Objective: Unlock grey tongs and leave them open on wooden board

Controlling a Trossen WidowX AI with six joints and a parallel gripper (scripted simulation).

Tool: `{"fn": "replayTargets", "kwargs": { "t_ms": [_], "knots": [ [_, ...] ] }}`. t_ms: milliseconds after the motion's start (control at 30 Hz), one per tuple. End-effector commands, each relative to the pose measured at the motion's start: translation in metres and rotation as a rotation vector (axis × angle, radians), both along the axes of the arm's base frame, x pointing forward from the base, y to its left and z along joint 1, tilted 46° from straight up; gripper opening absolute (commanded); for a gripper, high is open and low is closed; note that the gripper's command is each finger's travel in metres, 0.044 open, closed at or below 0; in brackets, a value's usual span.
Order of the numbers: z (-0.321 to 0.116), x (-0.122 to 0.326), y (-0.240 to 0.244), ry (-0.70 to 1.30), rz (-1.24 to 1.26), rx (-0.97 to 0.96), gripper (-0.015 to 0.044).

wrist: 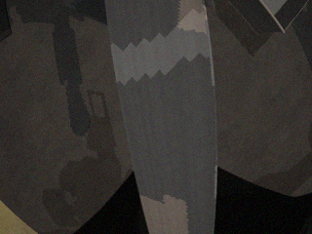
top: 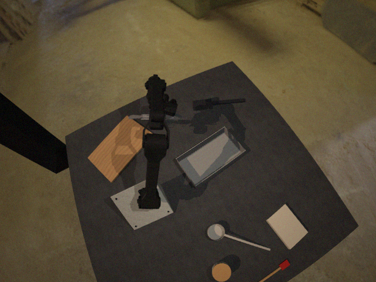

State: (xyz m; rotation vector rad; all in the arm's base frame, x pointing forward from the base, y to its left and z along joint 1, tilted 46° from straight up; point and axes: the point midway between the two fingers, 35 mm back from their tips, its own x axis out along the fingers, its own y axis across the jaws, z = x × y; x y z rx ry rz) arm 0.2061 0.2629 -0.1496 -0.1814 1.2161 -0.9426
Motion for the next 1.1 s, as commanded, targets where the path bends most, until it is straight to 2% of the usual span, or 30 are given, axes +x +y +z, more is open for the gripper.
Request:
{"fn": "replayTargets", "kwargs": {
  "t_ms": [0,533,1067],
  "knots": [
    [-0.004,-0.02,0.012,0.054,0.052,0.011,-0.015],
    [-0.023,-0.131,0.047,0.337,0.343,0.026,-0.015],
    [-0.037,-0.243,0.045,0.62,0.618,0.004,-0.015]
  ]
}}
